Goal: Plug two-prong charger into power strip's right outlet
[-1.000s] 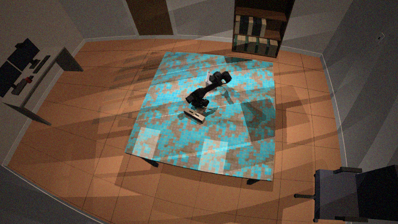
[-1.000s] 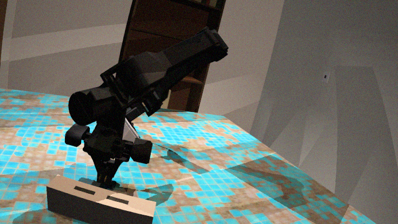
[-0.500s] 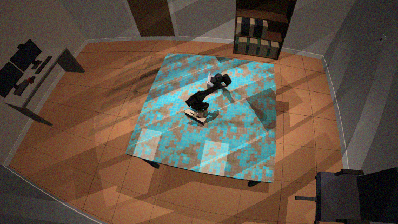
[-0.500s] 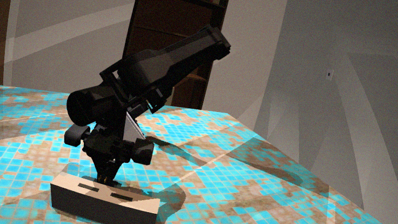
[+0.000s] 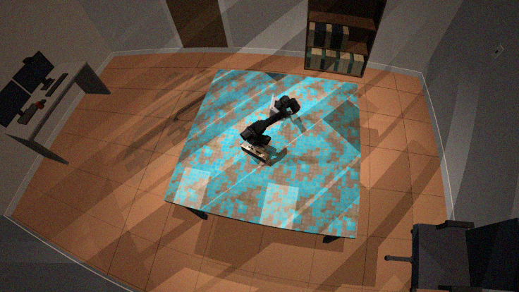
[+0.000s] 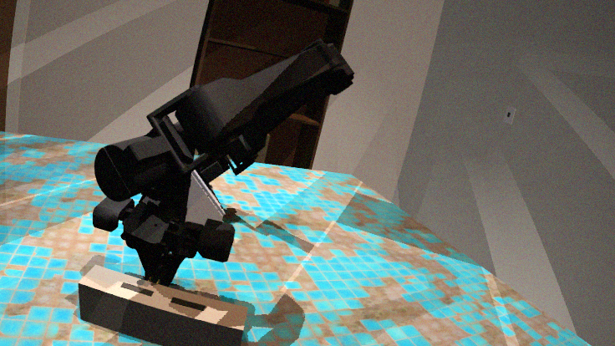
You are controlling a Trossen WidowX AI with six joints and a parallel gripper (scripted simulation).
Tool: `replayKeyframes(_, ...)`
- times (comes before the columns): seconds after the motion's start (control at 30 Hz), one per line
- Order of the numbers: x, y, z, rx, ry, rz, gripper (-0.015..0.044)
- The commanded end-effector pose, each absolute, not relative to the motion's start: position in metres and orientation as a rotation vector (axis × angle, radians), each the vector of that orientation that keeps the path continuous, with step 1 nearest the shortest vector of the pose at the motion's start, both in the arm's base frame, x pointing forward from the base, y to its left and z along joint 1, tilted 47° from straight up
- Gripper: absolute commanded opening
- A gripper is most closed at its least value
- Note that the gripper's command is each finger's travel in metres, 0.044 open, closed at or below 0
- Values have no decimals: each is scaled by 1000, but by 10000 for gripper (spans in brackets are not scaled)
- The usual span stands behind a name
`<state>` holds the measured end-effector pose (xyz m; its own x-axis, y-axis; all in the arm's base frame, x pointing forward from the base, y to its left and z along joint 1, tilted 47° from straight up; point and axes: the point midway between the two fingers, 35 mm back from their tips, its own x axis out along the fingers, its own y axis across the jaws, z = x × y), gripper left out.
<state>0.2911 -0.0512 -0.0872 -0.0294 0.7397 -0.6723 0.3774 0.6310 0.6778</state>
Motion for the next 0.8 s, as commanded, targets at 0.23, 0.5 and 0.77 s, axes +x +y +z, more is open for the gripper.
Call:
replayKeyframes(0.23,300,-53,-93,957,1649,362,0)
replayKeyframes(0.5,303,-53,-94,961,1651,359,0)
replayKeyframes(0.77,303,-53,-94,961,1651,359,0)
